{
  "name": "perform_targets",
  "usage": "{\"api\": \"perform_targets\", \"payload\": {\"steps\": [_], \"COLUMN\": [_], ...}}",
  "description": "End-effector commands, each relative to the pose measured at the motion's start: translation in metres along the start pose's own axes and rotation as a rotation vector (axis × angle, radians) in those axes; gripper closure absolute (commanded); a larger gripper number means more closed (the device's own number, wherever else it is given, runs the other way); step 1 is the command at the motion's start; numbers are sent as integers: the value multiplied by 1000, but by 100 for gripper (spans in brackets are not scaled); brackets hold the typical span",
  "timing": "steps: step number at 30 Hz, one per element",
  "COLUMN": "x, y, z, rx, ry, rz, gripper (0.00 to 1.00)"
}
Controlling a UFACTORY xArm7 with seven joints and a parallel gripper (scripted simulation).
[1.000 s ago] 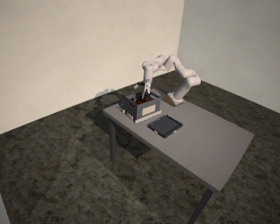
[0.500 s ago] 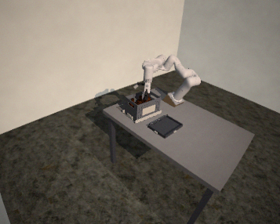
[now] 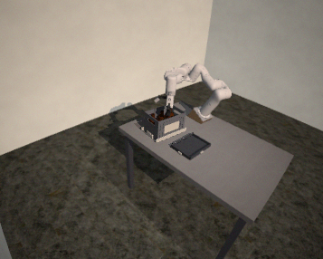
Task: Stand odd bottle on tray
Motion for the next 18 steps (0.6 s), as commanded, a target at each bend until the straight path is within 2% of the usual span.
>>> {"api": "perform_targets", "payload": {"steps": [1, 18], "x": [-1, -1], "y": [-1, 12], "z": [0, 0], "rx": [-2, -2], "ry": [0, 0], "rz": [4, 4], "gripper": [35, 35]}}
Point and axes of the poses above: the point where the finger pads meet when closed, its own y axis out along the fingers, its own z axis across the jaws, x = y × z, the point moved 2 cm from there along -y, back along the fingers, and after that the axes turned 6 degrees about -y, right-handed, at the moved point
